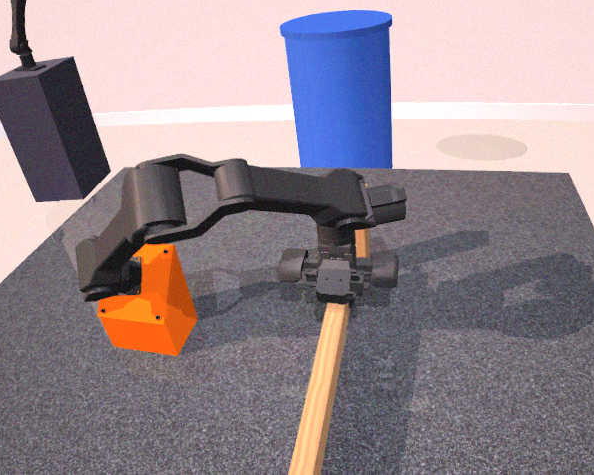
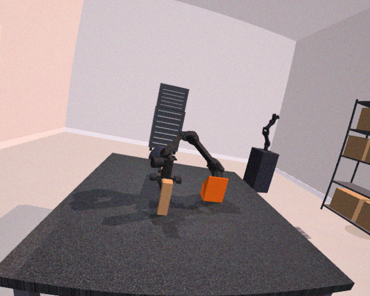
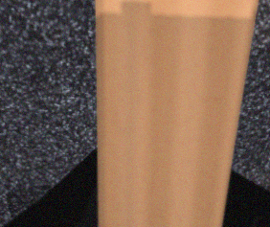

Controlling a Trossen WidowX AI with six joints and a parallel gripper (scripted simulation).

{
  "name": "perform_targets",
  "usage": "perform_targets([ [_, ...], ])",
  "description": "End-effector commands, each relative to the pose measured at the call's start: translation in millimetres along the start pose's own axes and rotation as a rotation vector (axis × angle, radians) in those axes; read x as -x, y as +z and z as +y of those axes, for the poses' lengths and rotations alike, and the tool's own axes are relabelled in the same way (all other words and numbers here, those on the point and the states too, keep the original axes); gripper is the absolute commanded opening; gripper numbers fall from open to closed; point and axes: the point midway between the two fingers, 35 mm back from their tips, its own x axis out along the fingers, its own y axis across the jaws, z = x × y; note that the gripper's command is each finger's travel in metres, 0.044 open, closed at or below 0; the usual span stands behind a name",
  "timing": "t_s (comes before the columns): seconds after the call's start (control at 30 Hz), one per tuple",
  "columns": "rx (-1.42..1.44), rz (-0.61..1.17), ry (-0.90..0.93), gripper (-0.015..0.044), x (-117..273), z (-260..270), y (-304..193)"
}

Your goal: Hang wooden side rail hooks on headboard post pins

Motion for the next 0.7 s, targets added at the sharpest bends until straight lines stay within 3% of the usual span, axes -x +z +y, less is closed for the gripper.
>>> perform_targets([
  [0.0,0.007,0.001,0.013,0.0000,4.6,3.2,-2.3],
  [0.67,0.007,0.001,0.013,0.0000,5.2,5.2,-4.2],
])
